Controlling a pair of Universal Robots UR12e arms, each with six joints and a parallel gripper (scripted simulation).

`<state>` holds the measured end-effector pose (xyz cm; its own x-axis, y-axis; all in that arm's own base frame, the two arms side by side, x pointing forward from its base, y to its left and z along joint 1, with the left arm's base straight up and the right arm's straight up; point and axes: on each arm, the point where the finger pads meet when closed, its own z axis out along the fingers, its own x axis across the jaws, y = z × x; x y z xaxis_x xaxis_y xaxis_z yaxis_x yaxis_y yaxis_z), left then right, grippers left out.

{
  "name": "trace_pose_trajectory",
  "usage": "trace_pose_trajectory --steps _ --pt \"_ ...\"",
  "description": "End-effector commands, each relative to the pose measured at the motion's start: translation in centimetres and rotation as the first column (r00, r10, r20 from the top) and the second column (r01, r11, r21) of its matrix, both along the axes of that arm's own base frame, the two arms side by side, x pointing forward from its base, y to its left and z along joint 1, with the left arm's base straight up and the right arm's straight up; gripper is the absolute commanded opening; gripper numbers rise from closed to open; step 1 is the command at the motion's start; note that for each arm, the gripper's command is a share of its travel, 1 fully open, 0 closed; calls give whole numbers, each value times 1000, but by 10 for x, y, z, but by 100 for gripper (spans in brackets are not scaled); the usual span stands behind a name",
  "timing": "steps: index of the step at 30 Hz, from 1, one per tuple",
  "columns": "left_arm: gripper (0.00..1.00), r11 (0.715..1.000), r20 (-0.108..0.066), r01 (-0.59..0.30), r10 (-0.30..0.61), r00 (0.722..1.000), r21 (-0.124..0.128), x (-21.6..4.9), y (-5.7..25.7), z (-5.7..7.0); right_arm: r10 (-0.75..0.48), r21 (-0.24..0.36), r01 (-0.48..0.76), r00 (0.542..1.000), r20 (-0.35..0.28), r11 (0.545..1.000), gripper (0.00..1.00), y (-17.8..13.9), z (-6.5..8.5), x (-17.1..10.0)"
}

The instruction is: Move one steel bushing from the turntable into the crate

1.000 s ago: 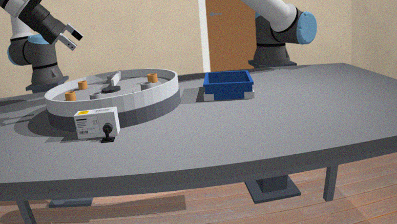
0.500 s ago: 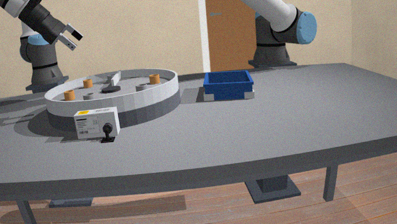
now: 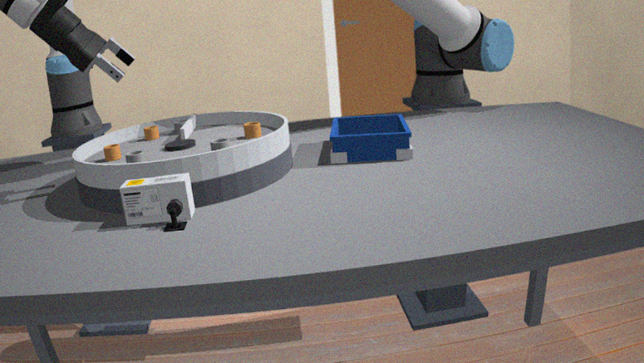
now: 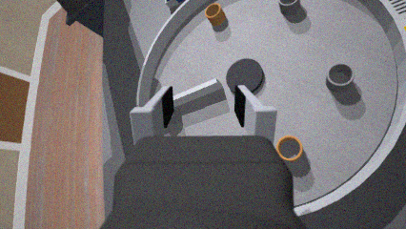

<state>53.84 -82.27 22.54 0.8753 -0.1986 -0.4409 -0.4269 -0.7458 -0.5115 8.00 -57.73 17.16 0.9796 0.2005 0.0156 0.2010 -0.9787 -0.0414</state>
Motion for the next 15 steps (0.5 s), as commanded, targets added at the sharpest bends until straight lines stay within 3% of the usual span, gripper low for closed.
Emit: trace_pose_trajectory --steps 1,7,15 --pt "100 1000 1 0 0 1000 -2 0 0 2 -91 -22 91 996 -3 996 100 -17 3 -35" --pt "100 1000 1 0 0 1000 -2 0 0 2 -167 -38 167 986 -6 985 100 -24 5 -65" --pt "100 1000 1 0 0 1000 -2 0 0 2 -191 -44 190 982 -7 981 100 -27 5 -74"
